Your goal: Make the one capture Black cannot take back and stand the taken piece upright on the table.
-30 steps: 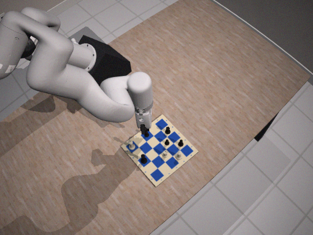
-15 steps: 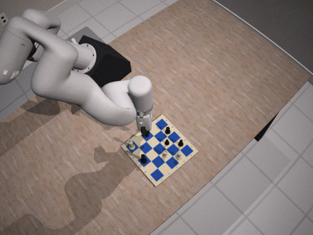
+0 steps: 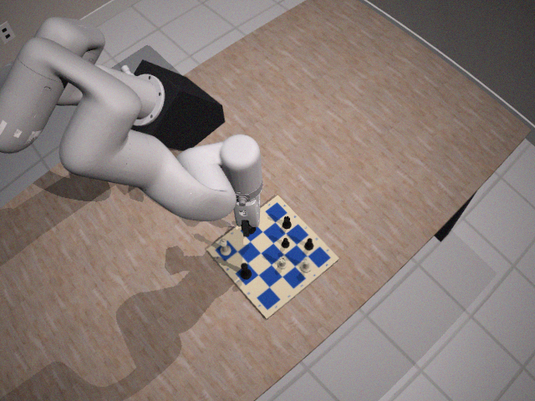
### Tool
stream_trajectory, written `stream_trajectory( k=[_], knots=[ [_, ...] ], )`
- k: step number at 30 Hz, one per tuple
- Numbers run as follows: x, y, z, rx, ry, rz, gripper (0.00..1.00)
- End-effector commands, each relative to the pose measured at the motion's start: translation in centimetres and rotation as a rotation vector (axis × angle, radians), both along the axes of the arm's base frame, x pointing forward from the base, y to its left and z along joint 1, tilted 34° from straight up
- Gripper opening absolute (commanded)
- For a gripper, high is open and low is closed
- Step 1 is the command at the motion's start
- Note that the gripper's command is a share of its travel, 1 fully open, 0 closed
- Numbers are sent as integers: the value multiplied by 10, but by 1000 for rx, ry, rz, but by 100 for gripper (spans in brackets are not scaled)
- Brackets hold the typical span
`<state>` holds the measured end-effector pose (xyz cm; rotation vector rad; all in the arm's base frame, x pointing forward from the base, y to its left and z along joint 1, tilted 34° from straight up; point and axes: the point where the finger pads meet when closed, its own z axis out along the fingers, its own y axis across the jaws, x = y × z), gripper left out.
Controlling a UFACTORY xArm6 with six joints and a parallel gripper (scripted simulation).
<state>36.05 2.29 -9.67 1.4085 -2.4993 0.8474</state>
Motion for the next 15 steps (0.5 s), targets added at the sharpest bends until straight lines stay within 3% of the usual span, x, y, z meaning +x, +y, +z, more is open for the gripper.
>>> stream_trajectory(
  k=[1,15],
  knots=[
    [2,-2,-3,1,-3,1,34],
    [2,-3,-5,1,-3,1,34]
  ],
)
